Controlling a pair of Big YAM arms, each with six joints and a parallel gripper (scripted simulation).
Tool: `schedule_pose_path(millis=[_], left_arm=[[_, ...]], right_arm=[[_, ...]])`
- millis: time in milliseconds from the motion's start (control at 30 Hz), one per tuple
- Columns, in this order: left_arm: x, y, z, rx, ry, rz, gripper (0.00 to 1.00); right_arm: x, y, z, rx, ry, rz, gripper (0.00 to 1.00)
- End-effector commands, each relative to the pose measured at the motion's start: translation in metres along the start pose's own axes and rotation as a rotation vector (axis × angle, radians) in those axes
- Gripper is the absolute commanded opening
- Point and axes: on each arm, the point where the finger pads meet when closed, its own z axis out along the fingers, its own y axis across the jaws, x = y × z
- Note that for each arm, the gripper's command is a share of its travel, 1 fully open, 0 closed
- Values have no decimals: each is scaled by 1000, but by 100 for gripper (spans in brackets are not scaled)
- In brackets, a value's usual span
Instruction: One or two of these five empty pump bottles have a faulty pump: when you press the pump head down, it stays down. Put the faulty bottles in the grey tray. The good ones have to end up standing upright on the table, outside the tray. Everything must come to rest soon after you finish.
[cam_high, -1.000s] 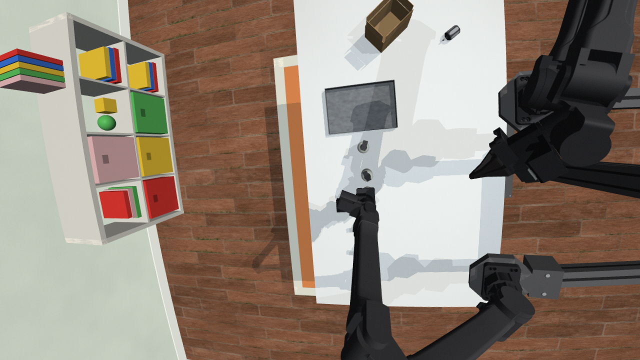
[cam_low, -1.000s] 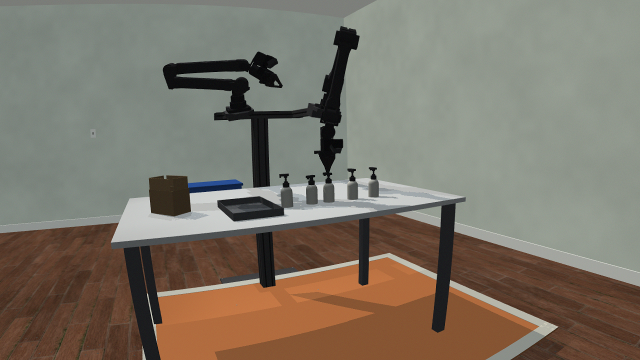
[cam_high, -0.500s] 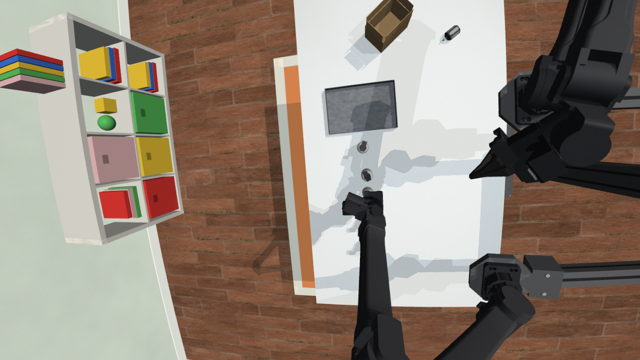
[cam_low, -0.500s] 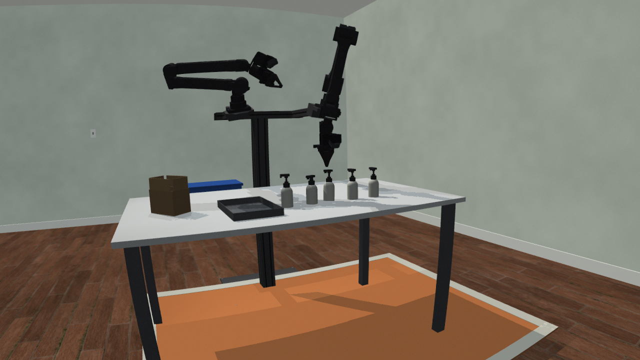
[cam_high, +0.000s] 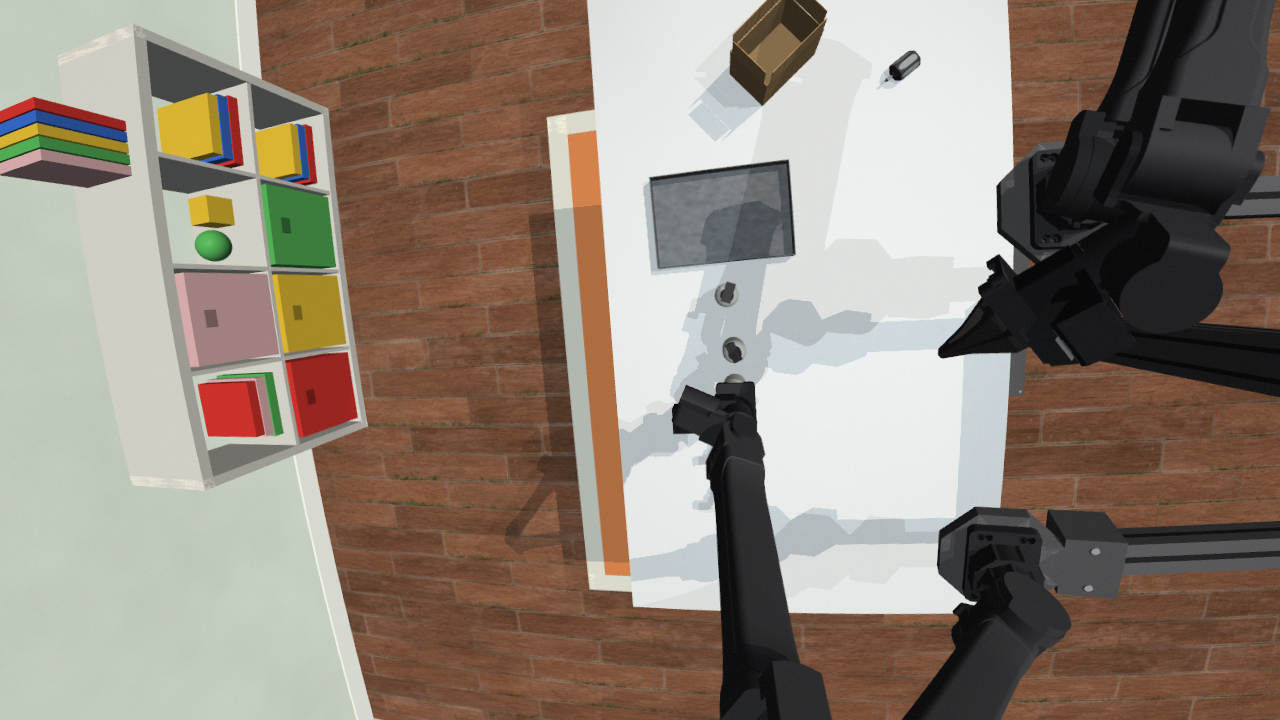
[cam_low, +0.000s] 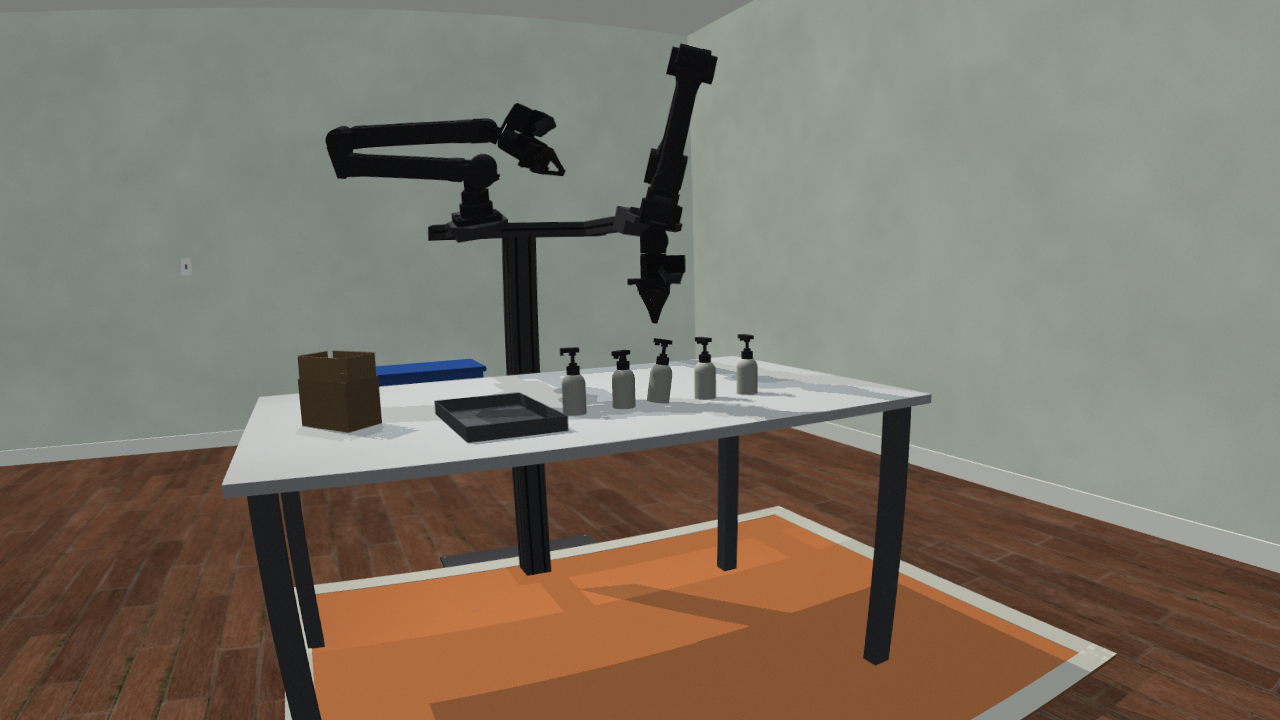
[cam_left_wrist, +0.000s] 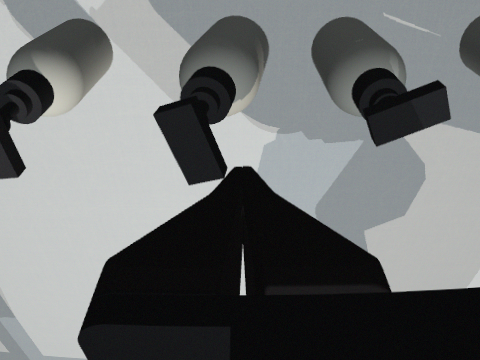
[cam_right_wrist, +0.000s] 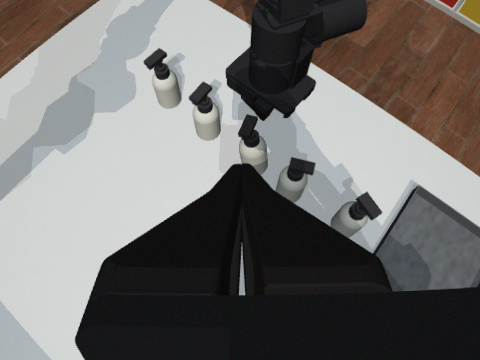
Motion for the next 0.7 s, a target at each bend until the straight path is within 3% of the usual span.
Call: schedule_pose_path(millis=[0, 167, 200, 267, 400, 667], left_arm=[[-3, -6, -22, 12, -16, -6, 0], [0, -3, -43, 10, -17, -6, 0], [1, -2, -50, 9, -17, -6, 0], [2, 0, -62, 10, -18, -5, 0], [2, 0, -76, 13, -24, -3, 0], [7, 7, -73, 3, -6, -3, 0]], right_arm=[[-15, -4, 0, 12, -24, 3, 0], [-16, -7, 12, 28, -27, 1, 0], [2, -6, 21, 32, -3, -12, 0], [5, -9, 29, 39, -1, -4, 0], [-7, -16, 41, 52, -24, 22, 0], [2, -21, 51, 56, -18, 37, 0]])
